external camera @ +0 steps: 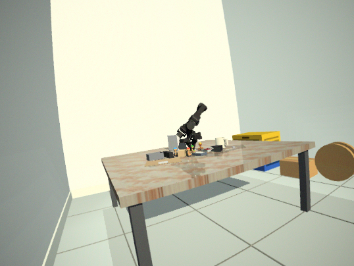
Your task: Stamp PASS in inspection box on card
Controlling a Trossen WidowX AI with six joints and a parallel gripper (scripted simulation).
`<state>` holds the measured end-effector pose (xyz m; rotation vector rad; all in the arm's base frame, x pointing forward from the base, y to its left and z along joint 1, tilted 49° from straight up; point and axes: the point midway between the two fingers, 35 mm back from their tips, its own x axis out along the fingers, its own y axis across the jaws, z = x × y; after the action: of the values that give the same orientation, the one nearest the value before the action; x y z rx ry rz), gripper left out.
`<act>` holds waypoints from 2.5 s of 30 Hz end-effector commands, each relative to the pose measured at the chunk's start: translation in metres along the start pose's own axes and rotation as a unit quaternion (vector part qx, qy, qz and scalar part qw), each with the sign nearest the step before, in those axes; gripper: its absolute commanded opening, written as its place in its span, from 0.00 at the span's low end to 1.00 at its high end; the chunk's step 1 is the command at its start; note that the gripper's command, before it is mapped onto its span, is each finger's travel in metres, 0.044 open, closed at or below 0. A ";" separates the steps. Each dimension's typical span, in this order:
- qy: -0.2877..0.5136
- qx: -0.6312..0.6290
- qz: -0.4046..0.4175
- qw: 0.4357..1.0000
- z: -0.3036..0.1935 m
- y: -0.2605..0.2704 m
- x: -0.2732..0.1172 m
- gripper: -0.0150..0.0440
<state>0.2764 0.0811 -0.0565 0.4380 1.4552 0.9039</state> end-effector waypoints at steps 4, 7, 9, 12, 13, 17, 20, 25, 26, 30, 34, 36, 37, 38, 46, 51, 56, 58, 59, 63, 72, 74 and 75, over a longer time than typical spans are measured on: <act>0.001 0.001 0.004 1.000 0.000 0.001 0.004 0.25; 0.001 0.001 0.004 1.000 0.000 0.001 0.004 0.25; 0.001 0.001 0.004 1.000 0.000 0.001 0.004 0.25; 0.001 0.001 0.004 1.000 0.000 0.001 0.004 0.25; 0.001 0.001 0.004 1.000 0.000 0.001 0.004 0.25; 0.001 0.001 0.004 1.000 0.000 0.001 0.004 0.25; 0.001 0.001 0.004 1.000 0.000 0.001 0.004 0.25; 0.001 0.001 0.004 1.000 0.000 0.001 0.004 0.25; 0.001 0.001 0.004 1.000 0.000 0.001 0.004 0.25; 0.001 0.001 0.004 1.000 0.000 0.001 0.004 0.25; 0.001 0.001 0.004 1.000 0.000 0.001 0.004 0.25; 0.001 0.001 0.004 1.000 0.000 0.001 0.004 0.25; 0.001 0.001 0.004 1.000 0.000 0.001 0.004 0.25; 0.001 0.001 0.004 1.000 0.000 0.001 0.003 0.25; 0.001 0.001 0.004 1.000 0.000 0.001 0.003 0.25; 0.001 0.001 0.004 1.000 0.000 0.001 0.003 0.25; 0.001 0.001 0.004 1.000 0.000 0.001 0.002 0.25; 0.001 0.001 0.004 1.000 0.000 0.001 0.002 0.25; 0.001 0.001 0.004 1.000 0.000 0.001 0.001 0.25; 0.001 0.001 0.004 1.000 0.000 0.001 -0.001 0.25; 0.001 0.001 0.003 1.000 0.000 0.001 -0.005 0.25; 0.001 0.001 0.003 1.000 0.000 0.001 -0.006 0.25; 0.001 0.001 0.003 1.000 0.000 0.001 -0.007 0.25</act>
<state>0.2767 0.0781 -0.0529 0.4472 1.4598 0.9059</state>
